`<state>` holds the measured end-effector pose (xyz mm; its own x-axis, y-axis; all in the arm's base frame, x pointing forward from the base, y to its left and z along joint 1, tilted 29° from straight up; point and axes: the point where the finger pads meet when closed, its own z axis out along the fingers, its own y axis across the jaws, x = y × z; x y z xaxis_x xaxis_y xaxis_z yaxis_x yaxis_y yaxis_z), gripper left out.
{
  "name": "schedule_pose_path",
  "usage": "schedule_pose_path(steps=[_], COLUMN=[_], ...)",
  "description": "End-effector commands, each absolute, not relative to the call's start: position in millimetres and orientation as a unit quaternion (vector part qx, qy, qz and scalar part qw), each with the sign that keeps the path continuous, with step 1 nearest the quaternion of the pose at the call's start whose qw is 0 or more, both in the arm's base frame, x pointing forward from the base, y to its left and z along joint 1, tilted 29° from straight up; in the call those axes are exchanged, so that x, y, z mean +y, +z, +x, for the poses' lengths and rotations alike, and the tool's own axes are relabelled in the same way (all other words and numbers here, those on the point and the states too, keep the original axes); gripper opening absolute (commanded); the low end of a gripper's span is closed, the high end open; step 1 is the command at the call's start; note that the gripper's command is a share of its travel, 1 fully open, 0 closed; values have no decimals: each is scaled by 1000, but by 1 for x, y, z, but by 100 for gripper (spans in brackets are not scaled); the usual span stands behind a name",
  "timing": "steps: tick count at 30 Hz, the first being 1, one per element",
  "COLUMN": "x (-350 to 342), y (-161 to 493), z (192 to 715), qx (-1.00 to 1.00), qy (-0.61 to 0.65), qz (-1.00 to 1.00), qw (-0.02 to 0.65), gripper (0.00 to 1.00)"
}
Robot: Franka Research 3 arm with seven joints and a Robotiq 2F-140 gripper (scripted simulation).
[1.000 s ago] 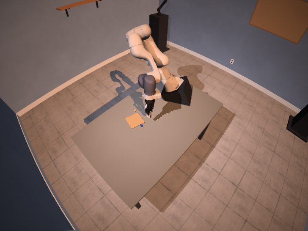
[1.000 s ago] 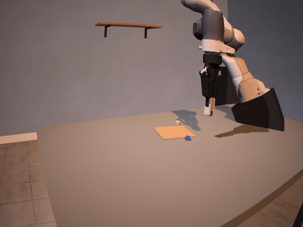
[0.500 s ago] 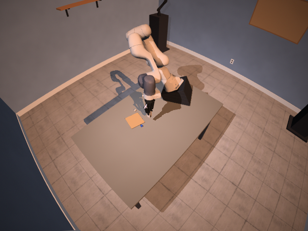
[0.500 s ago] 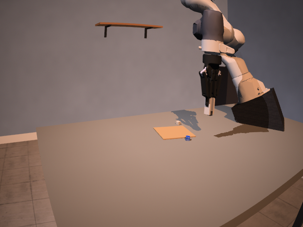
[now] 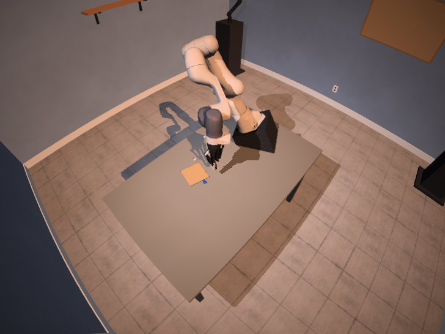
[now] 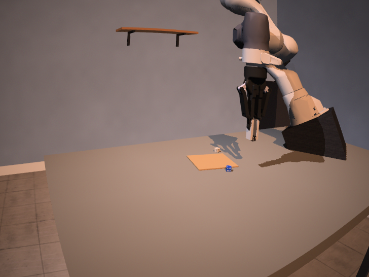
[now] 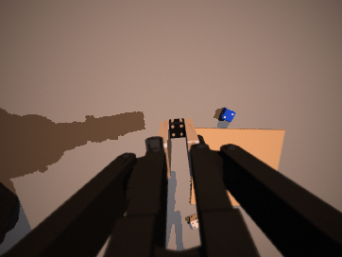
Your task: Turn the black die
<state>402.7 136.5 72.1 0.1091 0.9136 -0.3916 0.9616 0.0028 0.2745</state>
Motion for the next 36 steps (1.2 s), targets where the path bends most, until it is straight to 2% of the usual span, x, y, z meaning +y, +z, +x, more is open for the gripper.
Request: schedule_pose_path(steps=[1, 36], x=[135, 125], y=[75, 83], z=[406, 419], qx=[602, 352], qy=[-28, 46], qz=[760, 904], qw=[245, 240], gripper=[7, 7])
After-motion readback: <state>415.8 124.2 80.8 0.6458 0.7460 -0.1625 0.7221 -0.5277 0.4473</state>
